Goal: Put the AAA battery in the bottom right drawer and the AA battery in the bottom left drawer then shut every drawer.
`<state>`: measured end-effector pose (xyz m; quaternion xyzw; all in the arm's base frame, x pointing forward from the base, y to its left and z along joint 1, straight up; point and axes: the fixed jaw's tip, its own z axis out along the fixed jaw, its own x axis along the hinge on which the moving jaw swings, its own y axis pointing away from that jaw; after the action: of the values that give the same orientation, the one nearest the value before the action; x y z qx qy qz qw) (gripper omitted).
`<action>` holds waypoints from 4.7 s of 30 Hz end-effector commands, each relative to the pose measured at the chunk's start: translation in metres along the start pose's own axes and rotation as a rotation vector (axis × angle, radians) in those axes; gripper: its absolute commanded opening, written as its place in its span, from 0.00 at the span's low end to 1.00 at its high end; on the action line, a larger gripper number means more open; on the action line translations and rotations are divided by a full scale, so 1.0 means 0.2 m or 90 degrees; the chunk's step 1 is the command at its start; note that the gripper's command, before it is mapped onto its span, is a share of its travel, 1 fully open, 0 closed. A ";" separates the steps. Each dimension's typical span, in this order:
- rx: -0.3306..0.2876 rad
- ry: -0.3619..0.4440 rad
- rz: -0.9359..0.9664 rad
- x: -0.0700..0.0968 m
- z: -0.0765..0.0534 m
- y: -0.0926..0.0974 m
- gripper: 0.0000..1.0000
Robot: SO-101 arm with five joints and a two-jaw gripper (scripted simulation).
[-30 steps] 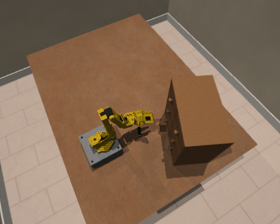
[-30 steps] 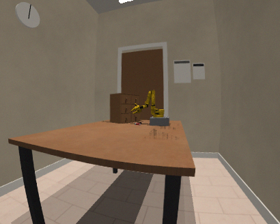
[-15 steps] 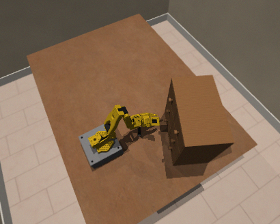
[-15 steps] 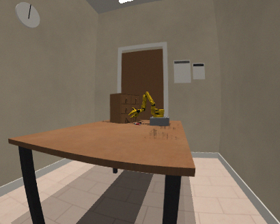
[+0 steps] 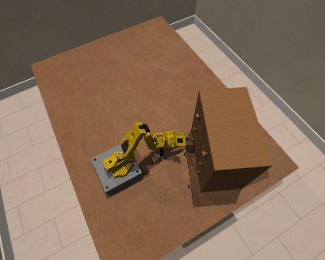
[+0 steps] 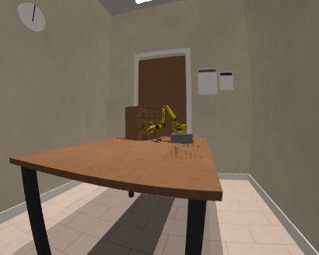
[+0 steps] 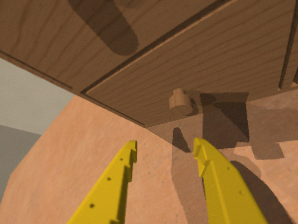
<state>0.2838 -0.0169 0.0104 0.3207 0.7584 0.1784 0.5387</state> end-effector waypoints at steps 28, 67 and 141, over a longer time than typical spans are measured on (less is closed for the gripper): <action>0.004 -0.011 0.010 -0.02 0.01 -0.02 0.21; 0.015 -0.021 0.015 -0.03 0.17 -0.07 0.21; 0.021 -0.027 0.018 -0.03 0.20 -0.09 0.21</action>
<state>0.3156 -0.0346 -0.0133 0.3383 0.7499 0.1659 0.5438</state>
